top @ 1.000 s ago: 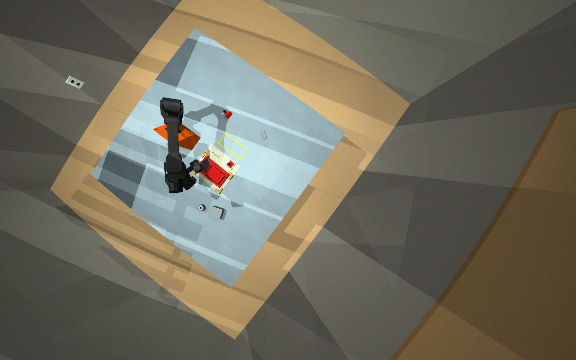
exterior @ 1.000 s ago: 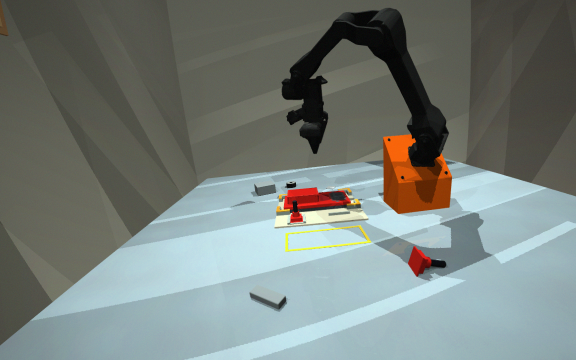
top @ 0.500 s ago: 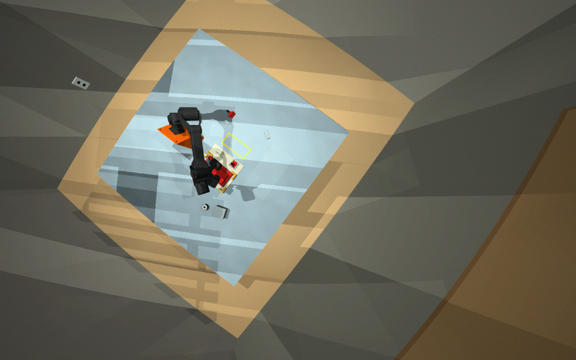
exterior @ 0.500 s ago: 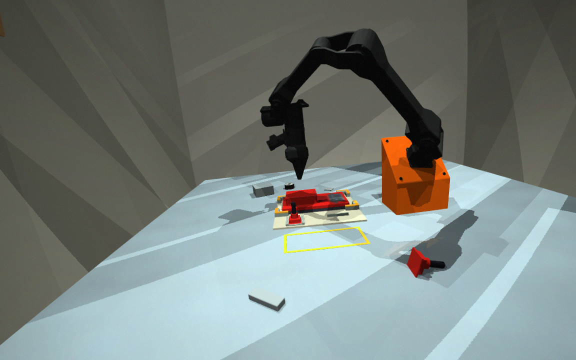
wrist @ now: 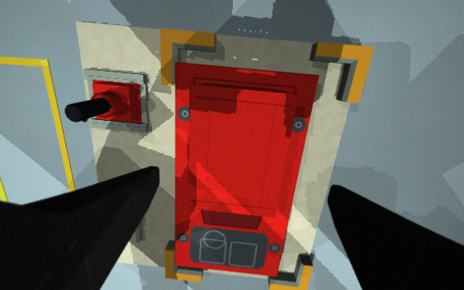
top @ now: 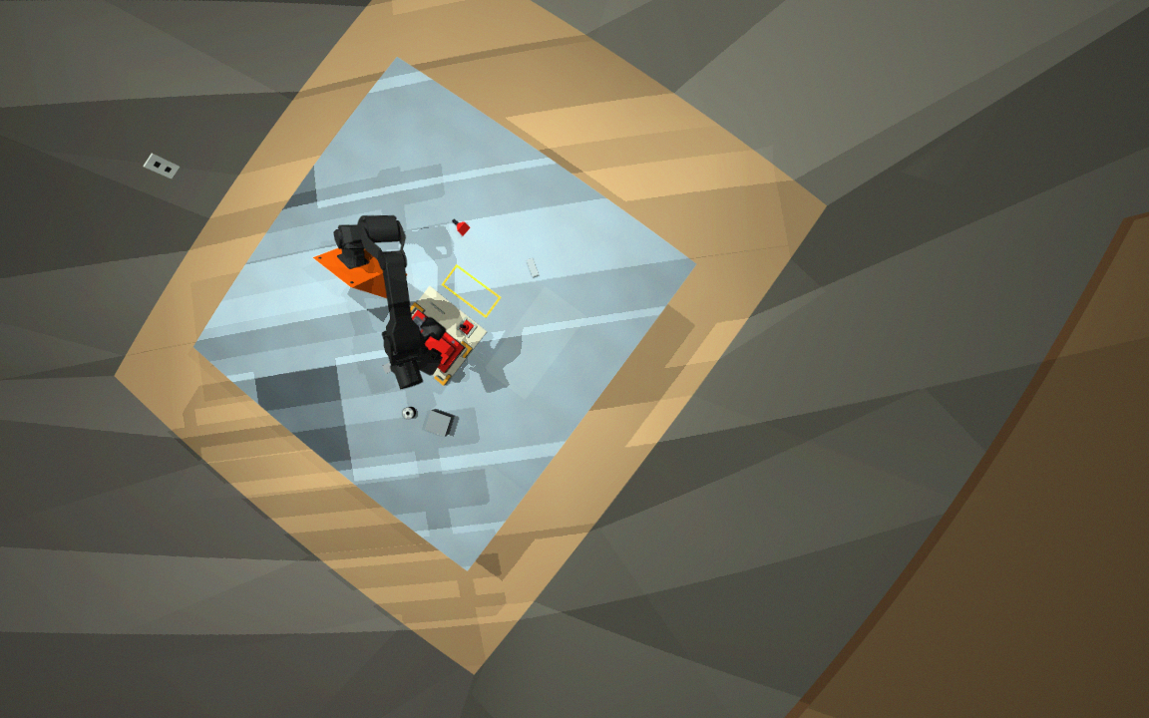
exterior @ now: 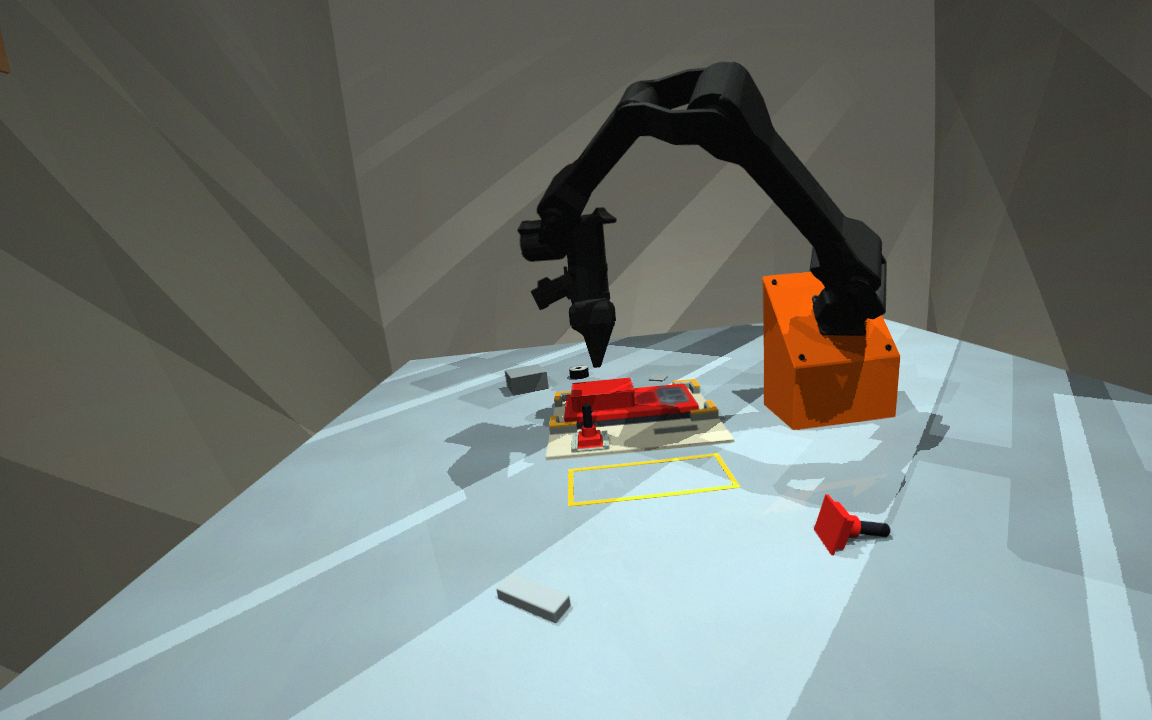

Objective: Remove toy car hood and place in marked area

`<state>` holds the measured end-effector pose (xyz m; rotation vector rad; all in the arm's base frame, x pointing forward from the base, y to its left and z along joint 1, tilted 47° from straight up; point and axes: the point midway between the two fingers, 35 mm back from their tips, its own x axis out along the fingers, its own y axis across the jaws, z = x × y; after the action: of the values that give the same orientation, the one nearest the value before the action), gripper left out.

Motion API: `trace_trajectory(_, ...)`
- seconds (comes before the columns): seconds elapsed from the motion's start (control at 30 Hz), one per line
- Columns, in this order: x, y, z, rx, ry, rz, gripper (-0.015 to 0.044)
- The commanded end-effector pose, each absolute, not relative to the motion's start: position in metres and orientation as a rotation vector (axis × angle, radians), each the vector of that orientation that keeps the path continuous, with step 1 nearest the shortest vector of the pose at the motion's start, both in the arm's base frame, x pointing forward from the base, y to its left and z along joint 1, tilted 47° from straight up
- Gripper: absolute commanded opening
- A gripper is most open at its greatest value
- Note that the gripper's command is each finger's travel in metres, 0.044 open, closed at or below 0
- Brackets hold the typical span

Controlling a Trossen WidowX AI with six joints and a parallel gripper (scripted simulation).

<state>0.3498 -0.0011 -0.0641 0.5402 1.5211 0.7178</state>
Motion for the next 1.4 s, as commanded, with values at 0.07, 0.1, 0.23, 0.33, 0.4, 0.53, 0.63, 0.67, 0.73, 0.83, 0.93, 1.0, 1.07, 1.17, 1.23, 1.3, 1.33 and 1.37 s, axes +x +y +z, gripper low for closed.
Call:
trace_trajectory(0.07,0.348,0.005,-0.069,0.547,1.526,0.719,0.0440)
trace_trajectory(0.1,0.347,0.006,-0.070,0.547,1.526,0.719,0.0440)
trace_trajectory(0.23,0.347,0.009,-0.072,0.548,1.525,0.720,0.0440)
trace_trajectory(0.33,0.347,0.011,-0.074,0.548,1.525,0.720,0.0440)
trace_trajectory(0.4,0.346,0.013,-0.075,0.548,1.525,0.720,0.0440)
trace_trajectory(0.53,0.346,0.016,-0.078,0.548,1.525,0.720,0.0440)
trace_trajectory(0.63,0.345,0.018,-0.080,0.548,1.525,0.720,0.0440)
trace_trajectory(0.67,0.345,0.019,-0.080,0.548,1.525,0.720,0.0440)
trace_trajectory(0.73,0.345,0.020,-0.082,0.548,1.525,0.720,0.0440)
trace_trajectory(0.83,0.344,0.022,-0.083,0.548,1.525,0.720,0.0440)
trace_trajectory(0.93,0.344,0.025,-0.085,0.549,1.525,0.721,0.0440)
trace_trajectory(1.0,0.343,0.026,-0.086,0.549,1.525,0.721,0.0440)
trace_trajectory(1.07,0.343,0.028,-0.087,0.549,1.525,0.721,0.0440)
trace_trajectory(1.17,0.342,0.030,-0.089,0.549,1.525,0.721,0.0440)
trace_trajectory(1.23,0.342,0.031,-0.090,0.549,1.525,0.722,0.0440)
trace_trajectory(1.3,0.341,0.032,-0.090,0.549,1.525,0.722,0.0440)
trace_trajectory(1.33,0.341,0.032,-0.090,0.549,1.525,0.722,0.0440)
trace_trajectory(1.37,0.341,0.032,-0.090,0.549,1.525,0.722,0.0440)
